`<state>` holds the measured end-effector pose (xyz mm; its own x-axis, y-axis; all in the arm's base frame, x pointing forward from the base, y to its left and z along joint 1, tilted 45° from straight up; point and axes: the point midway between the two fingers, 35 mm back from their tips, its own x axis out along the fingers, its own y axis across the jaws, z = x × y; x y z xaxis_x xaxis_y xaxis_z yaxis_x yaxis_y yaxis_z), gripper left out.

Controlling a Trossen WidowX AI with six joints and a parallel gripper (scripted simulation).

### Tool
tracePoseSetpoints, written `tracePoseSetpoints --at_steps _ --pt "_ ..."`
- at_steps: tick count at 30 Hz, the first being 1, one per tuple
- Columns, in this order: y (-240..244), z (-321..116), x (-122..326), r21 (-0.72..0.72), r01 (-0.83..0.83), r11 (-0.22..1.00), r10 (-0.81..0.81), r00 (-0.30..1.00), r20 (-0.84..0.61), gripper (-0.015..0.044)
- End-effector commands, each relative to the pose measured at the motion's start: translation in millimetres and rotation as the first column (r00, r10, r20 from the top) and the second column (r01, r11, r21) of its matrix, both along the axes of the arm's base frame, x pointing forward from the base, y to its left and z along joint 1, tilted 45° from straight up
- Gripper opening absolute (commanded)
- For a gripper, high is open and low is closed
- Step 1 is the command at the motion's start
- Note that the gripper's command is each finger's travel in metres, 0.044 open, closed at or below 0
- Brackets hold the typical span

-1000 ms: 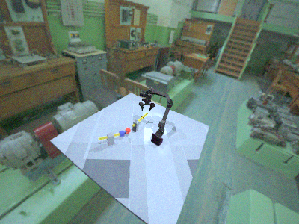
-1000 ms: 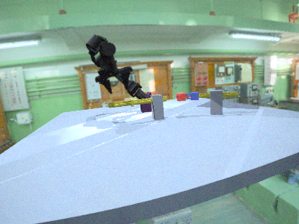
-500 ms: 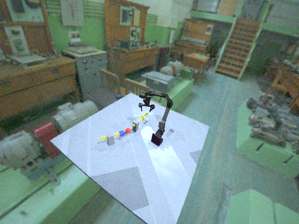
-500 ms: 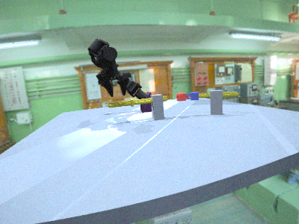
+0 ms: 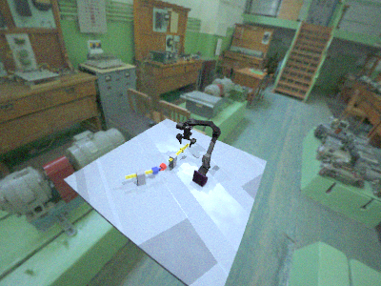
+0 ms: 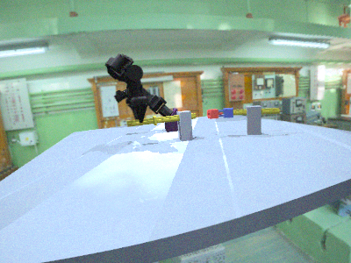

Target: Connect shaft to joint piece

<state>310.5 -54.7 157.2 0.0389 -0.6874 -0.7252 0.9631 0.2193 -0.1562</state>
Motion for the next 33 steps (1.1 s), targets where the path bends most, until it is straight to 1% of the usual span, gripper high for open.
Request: tracePoseSetpoints --at_steps 1,8,27,33 --pt "-6.5 -7.4 -2.9 -0.023 0.082 0.996 -0.080 0.994 0.071 0.0440" --pt "-7.5 -8.5 -2.9 -0.023 0.086 0.996 -0.084 0.994 0.075 0.0440" --pt "-26.9 -28.5 -2.0 -0.024 0.086 0.996 -0.084 0.994 0.075 0.0440" --pt "-26.9 -28.5 -2.0 -0.024 0.086 0.996 -0.084 0.994 0.075 0.0282"
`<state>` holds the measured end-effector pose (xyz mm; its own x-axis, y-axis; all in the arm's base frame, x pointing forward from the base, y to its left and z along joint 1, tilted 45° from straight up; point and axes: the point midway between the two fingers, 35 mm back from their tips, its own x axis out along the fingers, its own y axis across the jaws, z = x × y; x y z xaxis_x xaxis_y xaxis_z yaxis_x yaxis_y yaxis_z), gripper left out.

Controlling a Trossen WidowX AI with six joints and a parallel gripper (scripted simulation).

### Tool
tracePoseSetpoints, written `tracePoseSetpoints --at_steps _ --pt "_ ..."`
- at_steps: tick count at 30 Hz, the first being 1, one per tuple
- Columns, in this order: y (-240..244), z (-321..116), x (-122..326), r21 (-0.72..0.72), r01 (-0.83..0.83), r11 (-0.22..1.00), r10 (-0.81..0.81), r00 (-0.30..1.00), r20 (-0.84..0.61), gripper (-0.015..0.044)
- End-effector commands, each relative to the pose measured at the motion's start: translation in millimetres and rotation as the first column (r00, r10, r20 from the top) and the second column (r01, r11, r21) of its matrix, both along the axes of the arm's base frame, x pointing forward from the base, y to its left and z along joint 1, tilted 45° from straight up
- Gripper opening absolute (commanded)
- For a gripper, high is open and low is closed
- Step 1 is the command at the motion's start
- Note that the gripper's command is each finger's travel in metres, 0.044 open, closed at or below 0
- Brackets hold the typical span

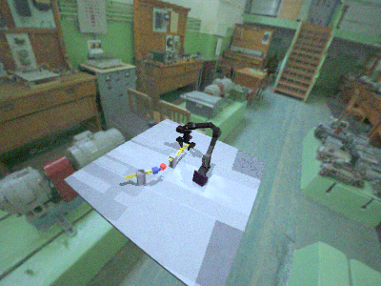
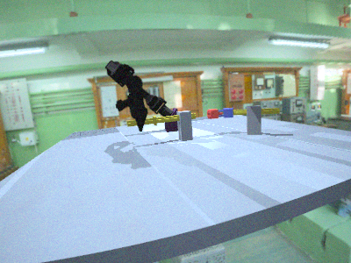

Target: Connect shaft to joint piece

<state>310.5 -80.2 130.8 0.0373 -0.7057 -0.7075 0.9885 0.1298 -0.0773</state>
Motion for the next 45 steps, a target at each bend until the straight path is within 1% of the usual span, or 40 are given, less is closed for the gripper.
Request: tracePoseSetpoints --at_steps 1,7,19,24,27,45 --pt "-1.3 -2.1 -2.0 -0.006 -0.003 1.000 0.003 1.000 -0.011 0.0256" --pt "-1.3 -2.1 -2.0 -0.006 -0.003 1.000 0.003 1.000 -0.011 0.0102" --pt "-1.3 -2.1 -2.0 -0.006 -0.003 1.000 0.003 1.000 -0.011 0.0102" --pt "-1.3 -2.1 -2.0 -0.006 -0.003 1.000 0.003 1.000 -0.011 0.0069" --pt "-1.3 -2.2 -2.0 -0.006 -0.006 1.000 0.006 1.000 -0.008 0.0067" --pt "-1.4 -2.3 -1.8 0.016 -0.160 0.987 0.156 0.977 0.143 0.0067"
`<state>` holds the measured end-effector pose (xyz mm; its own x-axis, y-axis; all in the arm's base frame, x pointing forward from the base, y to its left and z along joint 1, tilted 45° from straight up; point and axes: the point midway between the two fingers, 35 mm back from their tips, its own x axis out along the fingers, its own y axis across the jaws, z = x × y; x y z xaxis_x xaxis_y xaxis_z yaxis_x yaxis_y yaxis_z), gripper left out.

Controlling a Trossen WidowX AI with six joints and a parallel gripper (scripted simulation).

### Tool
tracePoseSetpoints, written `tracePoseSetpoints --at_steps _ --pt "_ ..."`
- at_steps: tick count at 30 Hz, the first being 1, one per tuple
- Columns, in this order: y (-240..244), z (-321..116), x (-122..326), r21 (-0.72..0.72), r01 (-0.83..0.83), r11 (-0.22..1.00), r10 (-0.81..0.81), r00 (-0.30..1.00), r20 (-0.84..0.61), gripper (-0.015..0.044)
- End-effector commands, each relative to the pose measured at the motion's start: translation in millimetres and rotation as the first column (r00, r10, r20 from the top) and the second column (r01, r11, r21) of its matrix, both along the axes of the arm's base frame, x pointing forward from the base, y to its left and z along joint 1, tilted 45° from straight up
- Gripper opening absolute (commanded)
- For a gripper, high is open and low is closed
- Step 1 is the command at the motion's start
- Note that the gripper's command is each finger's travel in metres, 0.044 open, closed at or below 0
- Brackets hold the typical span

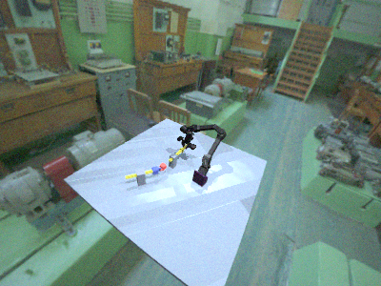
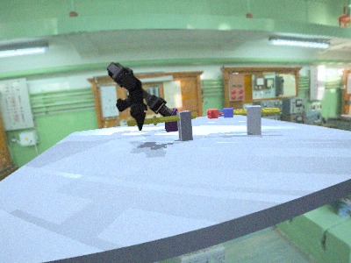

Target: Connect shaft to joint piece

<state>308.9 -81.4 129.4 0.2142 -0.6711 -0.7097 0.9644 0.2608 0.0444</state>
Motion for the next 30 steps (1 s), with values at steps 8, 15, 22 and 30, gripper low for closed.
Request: tracePoseSetpoints --at_steps 8,15,22,30 --pt "-0.3 -1.0 -0.2 0.013 -0.093 0.996 0.091 0.992 0.088 0.0067" --pt "-0.3 -1.0 -0.2 0.019 -0.152 0.988 0.148 0.978 0.146 0.0067" --pt "-0.3 -1.0 -0.2 0.021 -0.211 0.977 0.203 0.958 0.204 0.0067" --pt "-0.3 -1.0 -0.2 0.019 -0.278 0.960 0.263 0.927 0.269 0.0067"
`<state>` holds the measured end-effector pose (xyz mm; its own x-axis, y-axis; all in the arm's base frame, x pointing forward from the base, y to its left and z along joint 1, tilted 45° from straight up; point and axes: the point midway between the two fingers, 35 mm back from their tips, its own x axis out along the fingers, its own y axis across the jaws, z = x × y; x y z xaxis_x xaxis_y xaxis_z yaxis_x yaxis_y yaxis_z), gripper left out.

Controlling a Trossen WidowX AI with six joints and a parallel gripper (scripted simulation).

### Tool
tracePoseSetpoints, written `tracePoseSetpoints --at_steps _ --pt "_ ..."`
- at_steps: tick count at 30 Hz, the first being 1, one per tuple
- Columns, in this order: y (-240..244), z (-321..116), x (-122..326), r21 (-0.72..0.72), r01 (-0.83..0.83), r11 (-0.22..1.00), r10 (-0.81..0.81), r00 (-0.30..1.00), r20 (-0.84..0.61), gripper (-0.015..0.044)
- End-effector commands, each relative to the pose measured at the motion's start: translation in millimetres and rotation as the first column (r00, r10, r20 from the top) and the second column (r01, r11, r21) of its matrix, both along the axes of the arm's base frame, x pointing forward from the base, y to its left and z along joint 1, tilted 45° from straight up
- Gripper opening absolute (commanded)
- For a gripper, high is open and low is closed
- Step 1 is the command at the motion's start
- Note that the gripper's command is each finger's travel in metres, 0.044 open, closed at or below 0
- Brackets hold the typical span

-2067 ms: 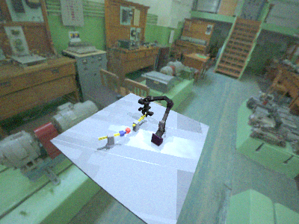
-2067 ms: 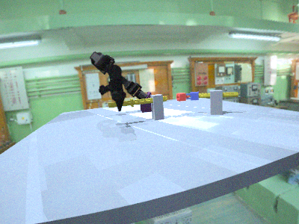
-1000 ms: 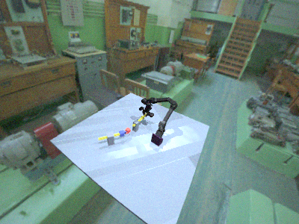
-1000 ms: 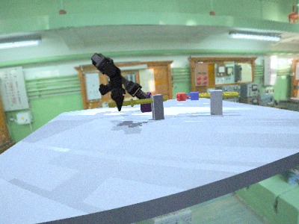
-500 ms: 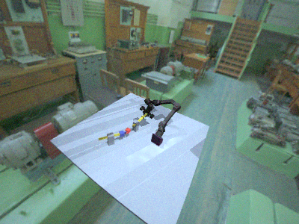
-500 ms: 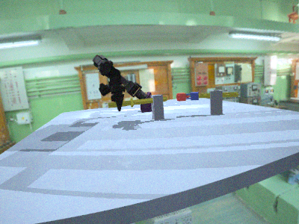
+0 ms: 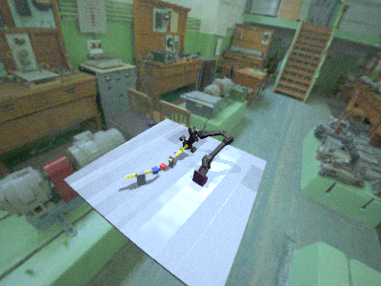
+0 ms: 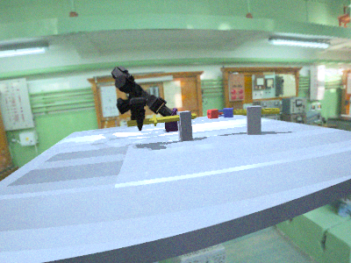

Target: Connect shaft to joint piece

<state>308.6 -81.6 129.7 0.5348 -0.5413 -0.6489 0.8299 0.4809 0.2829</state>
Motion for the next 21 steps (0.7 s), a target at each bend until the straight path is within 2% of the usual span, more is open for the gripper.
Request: tracePoseSetpoints --at_steps 1,17,21 --pt "-0.1 -1.3 0.0 0.008 -0.034 0.999 0.034 0.999 0.034 0.0067" --pt "-0.8 -0.6 0.1 0.024 -0.169 0.985 0.163 0.973 0.165 0.0067" --pt "-1.2 0.9 0.0 0.019 -0.151 0.988 0.147 0.978 0.148 0.0067"
